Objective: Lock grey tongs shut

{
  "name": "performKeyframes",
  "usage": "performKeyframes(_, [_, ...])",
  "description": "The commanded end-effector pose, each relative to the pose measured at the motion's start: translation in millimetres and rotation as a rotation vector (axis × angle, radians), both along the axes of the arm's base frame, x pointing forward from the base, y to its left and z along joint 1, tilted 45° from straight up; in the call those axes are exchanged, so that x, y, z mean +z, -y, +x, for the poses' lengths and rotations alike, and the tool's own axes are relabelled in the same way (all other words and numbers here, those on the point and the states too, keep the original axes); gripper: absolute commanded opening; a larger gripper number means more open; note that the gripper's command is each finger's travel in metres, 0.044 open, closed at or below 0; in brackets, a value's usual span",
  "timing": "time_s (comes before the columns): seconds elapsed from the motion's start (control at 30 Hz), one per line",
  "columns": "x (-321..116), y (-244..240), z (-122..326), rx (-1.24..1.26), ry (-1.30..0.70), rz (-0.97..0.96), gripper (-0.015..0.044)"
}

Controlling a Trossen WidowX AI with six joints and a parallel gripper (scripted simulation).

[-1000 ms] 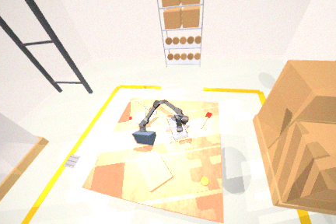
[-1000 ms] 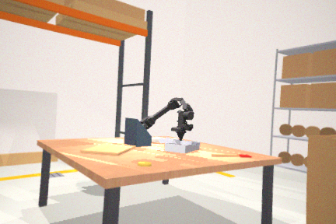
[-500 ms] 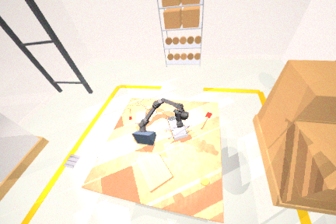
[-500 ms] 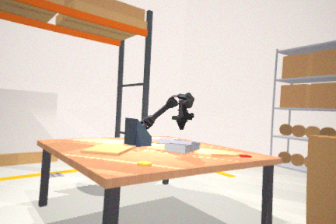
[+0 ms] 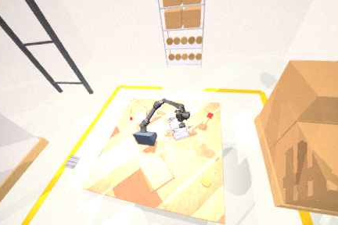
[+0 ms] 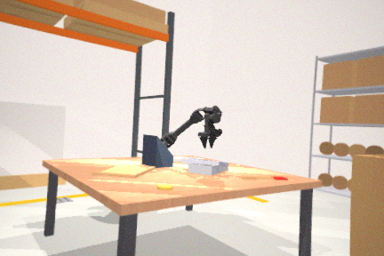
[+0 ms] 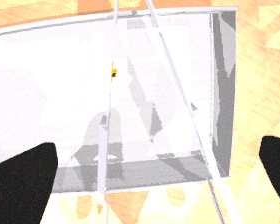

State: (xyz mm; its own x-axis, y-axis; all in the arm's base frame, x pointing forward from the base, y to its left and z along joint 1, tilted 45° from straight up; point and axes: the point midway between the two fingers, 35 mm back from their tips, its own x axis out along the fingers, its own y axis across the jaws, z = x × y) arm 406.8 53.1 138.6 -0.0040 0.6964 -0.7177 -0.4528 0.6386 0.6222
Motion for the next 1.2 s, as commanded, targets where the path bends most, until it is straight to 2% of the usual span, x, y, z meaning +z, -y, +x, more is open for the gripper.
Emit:
performKeyframes(0.0, [-16.6, -22.4, 0.8, 0.118, 0.071, 0.010, 0.0440])
performKeyframes(0.5, [-20.6, -20.7, 1.9, 0.118, 0.071, 0.010, 0.0440])
performKeyframes(1.17, [-43.4, -42.7, 3.9, 0.117, 0.071, 0.008, 0.0440])
